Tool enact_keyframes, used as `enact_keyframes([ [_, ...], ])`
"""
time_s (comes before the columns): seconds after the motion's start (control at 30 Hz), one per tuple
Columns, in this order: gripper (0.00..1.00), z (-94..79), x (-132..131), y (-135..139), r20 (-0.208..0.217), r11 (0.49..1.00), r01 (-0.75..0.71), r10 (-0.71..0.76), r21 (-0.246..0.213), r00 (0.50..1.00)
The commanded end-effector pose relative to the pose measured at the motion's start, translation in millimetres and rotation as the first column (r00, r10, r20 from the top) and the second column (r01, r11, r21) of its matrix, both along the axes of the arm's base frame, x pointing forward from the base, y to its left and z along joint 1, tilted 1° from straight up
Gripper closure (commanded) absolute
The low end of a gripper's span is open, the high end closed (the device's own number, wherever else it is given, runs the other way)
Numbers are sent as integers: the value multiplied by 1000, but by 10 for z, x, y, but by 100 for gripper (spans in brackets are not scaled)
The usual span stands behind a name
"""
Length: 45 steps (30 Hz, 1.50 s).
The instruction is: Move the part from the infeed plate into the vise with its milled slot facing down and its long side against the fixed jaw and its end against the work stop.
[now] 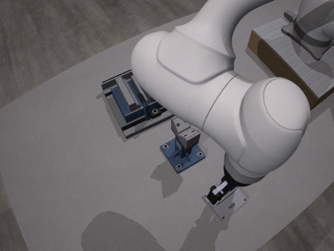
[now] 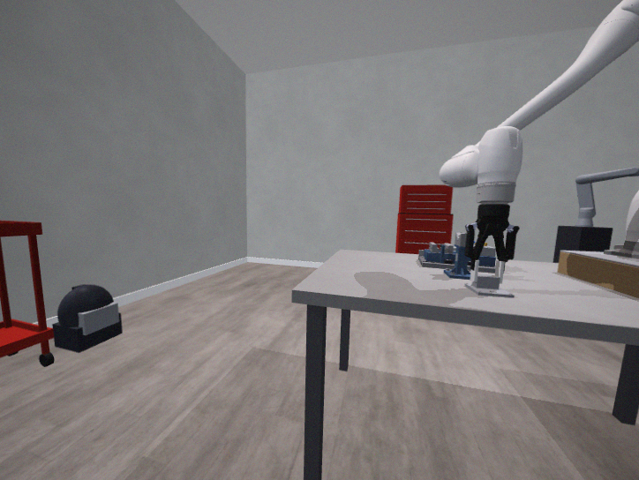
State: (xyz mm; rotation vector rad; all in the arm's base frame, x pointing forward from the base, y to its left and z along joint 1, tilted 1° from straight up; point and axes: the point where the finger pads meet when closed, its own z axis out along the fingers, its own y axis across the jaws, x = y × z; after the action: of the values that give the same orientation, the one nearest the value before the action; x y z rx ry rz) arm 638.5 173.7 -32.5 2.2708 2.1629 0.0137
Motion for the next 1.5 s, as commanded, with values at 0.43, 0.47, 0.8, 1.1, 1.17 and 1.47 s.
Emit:
enact_keyframes([
  [0.43,100,89,-16,-6,0,1000,-1,1,-2,1000],
  [0.47,100,89,-16,-6,0,1000,-1,1,-2,1000],
  [0.8,100,330,-17,-6,0,1000,-1,1,-2,1000],
  [1.1,100,570,-18,-6,0,1000,-1,1,-2,1000],
  [1.17,100,648,-18,-6,0,1000,-1,1,-2,1000],
  [1.47,100,1030,-19,-6,0,1000,-1,1,-2,1000],
])
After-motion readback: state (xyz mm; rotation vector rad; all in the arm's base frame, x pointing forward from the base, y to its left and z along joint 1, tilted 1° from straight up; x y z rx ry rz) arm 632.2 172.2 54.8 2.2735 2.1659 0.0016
